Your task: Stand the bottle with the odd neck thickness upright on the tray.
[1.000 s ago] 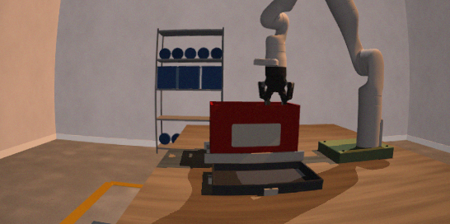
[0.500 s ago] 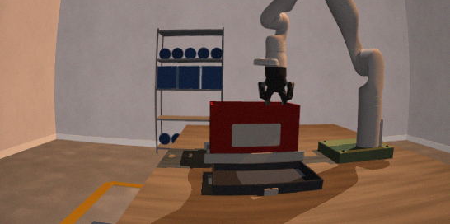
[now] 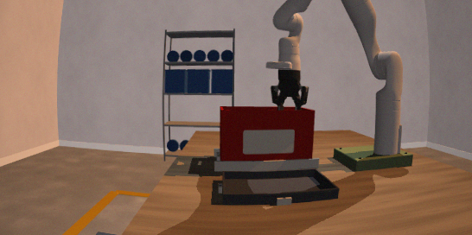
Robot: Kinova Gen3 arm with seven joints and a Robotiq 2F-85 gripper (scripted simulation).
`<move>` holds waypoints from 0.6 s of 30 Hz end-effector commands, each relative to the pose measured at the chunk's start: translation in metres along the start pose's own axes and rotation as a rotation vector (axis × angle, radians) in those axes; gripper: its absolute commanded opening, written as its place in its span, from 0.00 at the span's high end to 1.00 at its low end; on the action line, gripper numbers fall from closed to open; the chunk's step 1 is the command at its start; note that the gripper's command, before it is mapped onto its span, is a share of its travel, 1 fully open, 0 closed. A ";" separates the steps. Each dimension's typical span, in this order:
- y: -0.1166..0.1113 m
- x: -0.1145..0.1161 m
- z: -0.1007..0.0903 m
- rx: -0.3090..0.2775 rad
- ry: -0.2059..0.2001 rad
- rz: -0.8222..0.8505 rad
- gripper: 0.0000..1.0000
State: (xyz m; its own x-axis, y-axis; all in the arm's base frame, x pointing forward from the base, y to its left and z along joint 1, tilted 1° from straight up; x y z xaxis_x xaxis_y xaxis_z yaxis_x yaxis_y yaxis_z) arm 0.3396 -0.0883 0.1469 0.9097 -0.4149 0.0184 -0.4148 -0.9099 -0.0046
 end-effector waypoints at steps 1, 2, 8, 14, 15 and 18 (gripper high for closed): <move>0.000 0.000 0.000 0.001 0.001 0.000 0.36; 0.000 0.000 0.000 0.001 0.001 0.000 0.36; 0.000 0.000 0.000 0.001 0.001 0.000 1.00; 0.000 0.000 0.000 0.001 0.001 0.000 1.00; 0.000 0.000 0.000 0.001 0.001 0.000 1.00; 0.000 0.000 0.000 0.001 0.001 0.000 1.00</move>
Point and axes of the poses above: the point where the finger pads meet when closed, its own z axis out along the fingers, its own x axis across the jaws, y = z × x, the point moved 2 cm from there along -z, back along the fingers, and after that the axes turned 7 degrees about -z, right-handed, at the moved point
